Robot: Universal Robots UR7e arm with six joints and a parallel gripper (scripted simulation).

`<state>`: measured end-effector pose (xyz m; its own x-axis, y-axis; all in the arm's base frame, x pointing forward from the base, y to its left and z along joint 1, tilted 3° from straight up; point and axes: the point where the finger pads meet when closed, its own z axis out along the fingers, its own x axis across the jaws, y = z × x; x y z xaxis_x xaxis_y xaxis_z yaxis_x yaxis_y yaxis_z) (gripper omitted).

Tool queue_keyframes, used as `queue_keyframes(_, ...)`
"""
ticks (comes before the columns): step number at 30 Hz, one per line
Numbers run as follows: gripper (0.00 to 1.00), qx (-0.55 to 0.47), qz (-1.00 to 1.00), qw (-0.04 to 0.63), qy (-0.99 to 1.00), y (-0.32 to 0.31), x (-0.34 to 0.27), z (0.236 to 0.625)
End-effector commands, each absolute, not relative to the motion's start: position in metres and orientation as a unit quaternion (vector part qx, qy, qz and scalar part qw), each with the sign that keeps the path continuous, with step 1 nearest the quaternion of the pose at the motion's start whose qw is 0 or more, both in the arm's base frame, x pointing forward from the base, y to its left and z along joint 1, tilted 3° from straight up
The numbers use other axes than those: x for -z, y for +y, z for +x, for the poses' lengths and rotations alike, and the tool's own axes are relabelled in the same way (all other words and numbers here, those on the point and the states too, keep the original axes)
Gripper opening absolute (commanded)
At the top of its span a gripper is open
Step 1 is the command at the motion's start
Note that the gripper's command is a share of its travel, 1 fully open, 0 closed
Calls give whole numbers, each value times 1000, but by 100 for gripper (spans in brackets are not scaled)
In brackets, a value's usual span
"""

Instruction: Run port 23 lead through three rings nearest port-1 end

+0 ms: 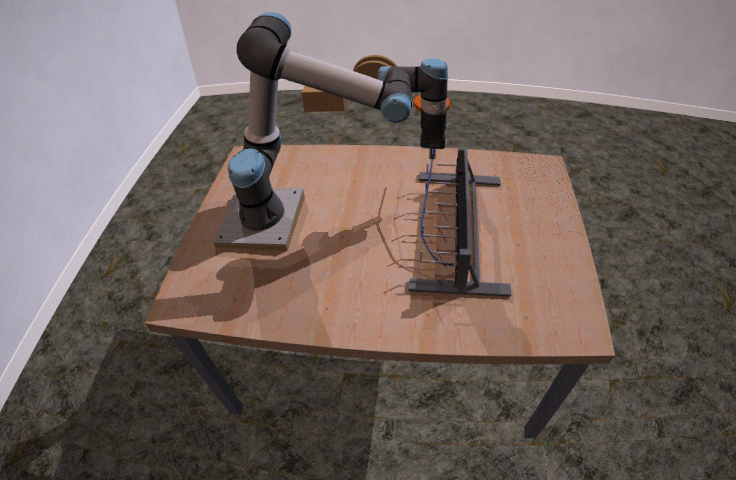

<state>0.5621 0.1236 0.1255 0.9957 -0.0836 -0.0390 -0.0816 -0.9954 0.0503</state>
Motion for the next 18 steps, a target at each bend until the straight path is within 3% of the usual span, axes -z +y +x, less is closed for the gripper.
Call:
queue_keyframes(1,0,17,999,20,-40,128,-128,564)
queue_keyframes(18,0,17,999,20,-40,128,-126,563)
